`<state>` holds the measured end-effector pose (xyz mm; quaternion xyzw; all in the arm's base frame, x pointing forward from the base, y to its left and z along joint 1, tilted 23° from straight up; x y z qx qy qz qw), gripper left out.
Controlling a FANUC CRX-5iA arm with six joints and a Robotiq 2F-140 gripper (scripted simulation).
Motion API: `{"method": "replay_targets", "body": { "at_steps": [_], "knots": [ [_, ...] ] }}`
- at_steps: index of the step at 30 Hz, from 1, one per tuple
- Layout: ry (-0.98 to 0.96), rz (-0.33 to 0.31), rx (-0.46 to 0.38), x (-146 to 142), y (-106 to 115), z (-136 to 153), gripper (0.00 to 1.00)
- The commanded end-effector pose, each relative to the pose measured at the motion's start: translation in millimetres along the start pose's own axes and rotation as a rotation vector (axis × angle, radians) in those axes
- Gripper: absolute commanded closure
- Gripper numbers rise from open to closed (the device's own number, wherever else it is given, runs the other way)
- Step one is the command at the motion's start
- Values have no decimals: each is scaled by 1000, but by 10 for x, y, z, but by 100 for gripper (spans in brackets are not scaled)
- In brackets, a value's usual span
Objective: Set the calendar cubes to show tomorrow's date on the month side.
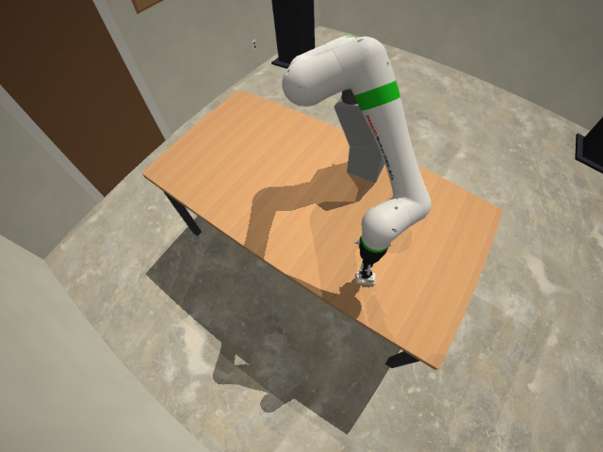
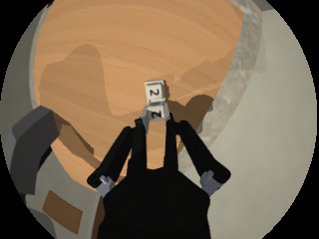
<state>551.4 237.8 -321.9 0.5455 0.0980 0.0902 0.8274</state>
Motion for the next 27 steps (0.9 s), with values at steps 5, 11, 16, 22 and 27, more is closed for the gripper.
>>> {"method": "replay_targets", "body": {
  "at_steps": [5,11,16,22,27],
  "knots": [
    [0,0,0,2,2,-1,75],
    [0,0,0,2,1,-1,75],
    [0,0,0,2,-5,-1,75],
    [0,0,0,2,-30,-1,75],
    [0,0,0,2,-65,-1,75]
  ]
}}
Point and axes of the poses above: the point where the finger pads meet when closed, its own y axis back along the fingers, its own x axis across the jaws, z = x × y, the point moved 10 cm from there along y, back along the fingers, and after that the axes turned 11 degrees about -y, right-handed, at the moved point
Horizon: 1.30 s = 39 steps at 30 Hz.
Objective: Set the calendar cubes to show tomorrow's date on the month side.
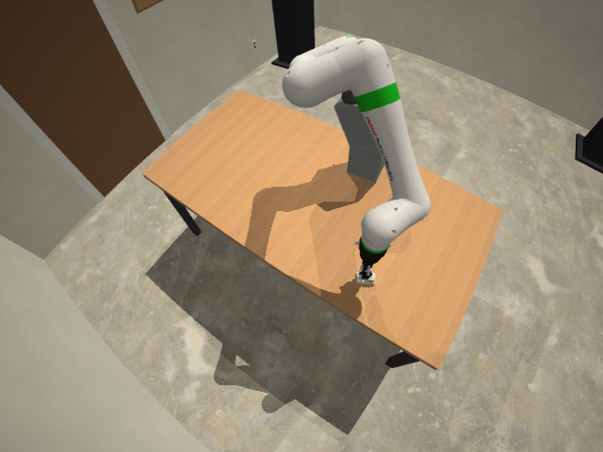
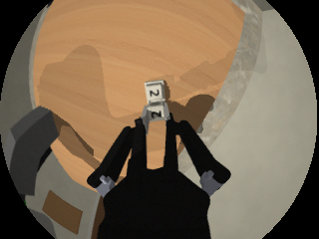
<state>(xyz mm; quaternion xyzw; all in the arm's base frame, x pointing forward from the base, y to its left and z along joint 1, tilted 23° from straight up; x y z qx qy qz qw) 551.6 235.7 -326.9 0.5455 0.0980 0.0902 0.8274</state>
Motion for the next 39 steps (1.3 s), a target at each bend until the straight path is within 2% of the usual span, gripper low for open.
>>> {"method": "replay_targets", "body": {
  "at_steps": [1,17,39],
  "knots": [
    [0,0,0,2,-11,-1,75],
    [0,0,0,2,-142,-1,75],
    [0,0,0,2,-200,-1,75]
  ]
}}
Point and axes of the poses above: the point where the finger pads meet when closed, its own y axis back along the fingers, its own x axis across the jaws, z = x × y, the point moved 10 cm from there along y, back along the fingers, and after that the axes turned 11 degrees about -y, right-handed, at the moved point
